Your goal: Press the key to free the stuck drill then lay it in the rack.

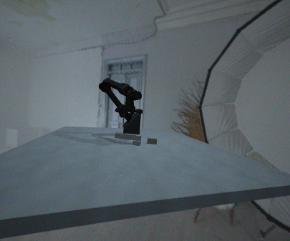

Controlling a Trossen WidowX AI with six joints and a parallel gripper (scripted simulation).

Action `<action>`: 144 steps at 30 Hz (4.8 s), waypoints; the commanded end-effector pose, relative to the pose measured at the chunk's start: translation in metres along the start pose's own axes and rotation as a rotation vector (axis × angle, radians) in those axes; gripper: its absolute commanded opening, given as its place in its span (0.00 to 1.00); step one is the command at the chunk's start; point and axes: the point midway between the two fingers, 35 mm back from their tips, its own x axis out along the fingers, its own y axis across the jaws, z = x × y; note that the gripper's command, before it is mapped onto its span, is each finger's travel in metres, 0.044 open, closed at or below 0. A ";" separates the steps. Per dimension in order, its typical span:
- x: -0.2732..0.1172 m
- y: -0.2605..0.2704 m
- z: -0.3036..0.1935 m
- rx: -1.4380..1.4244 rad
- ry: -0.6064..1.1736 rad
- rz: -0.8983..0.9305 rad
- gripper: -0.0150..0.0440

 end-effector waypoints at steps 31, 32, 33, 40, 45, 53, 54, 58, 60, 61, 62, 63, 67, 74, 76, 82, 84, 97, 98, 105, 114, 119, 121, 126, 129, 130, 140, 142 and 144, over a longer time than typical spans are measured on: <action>0.024 0.021 0.001 -0.086 -0.086 0.029 0.25; 0.024 0.021 0.001 -0.086 -0.085 0.029 0.25; 0.025 0.021 0.001 -0.086 -0.085 0.029 0.25; 0.027 0.021 0.000 -0.086 -0.085 0.029 0.25; 0.029 0.022 0.001 -0.086 -0.085 0.029 0.25; 0.031 0.022 0.003 -0.086 -0.085 0.029 0.25; 0.031 0.022 0.004 -0.086 -0.085 0.029 0.25; 0.032 0.023 0.005 -0.087 -0.085 0.029 0.25; 0.033 0.023 0.005 -0.087 -0.085 0.029 0.25; 0.033 0.023 0.005 -0.087 -0.085 0.029 0.25; 0.033 0.023 0.006 -0.087 -0.085 0.029 0.25; 0.034 0.023 0.006 -0.087 -0.085 0.029 0.25; 0.035 0.024 0.007 -0.087 -0.085 0.029 0.25; 0.038 0.024 0.007 -0.087 -0.085 0.029 0.25; 0.039 0.024 0.007 -0.087 -0.085 0.029 0.25; 0.041 0.024 0.008 -0.087 -0.085 0.030 0.25; 0.042 0.025 0.008 -0.087 -0.085 0.030 0.25; 0.036 0.023 0.005 -0.087 -0.086 0.027 0.39; 0.029 0.022 0.003 -0.087 -0.086 0.025 0.43; -0.029 0.018 -0.004 -0.087 -0.087 0.027 0.74; -0.002 -0.016 -0.005 0.234 -0.080 0.030 1.00; 0.026 -0.064 -0.001 0.704 -0.087 0.042 1.00; 0.038 -0.080 0.001 0.872 -0.080 0.051 1.00; 0.054 -0.099 0.006 1.084 -0.070 0.063 1.00; 0.063 -0.111 0.010 1.212 -0.064 0.070 1.00; 0.067 -0.115 0.011 1.255 -0.061 0.072 1.00; 0.085 -0.134 0.020 1.488 -0.048 0.082 1.00; 0.085 -0.134 0.020 1.488 -0.048 0.082 1.00; 0.085 -0.134 0.020 1.488 -0.048 0.082 1.00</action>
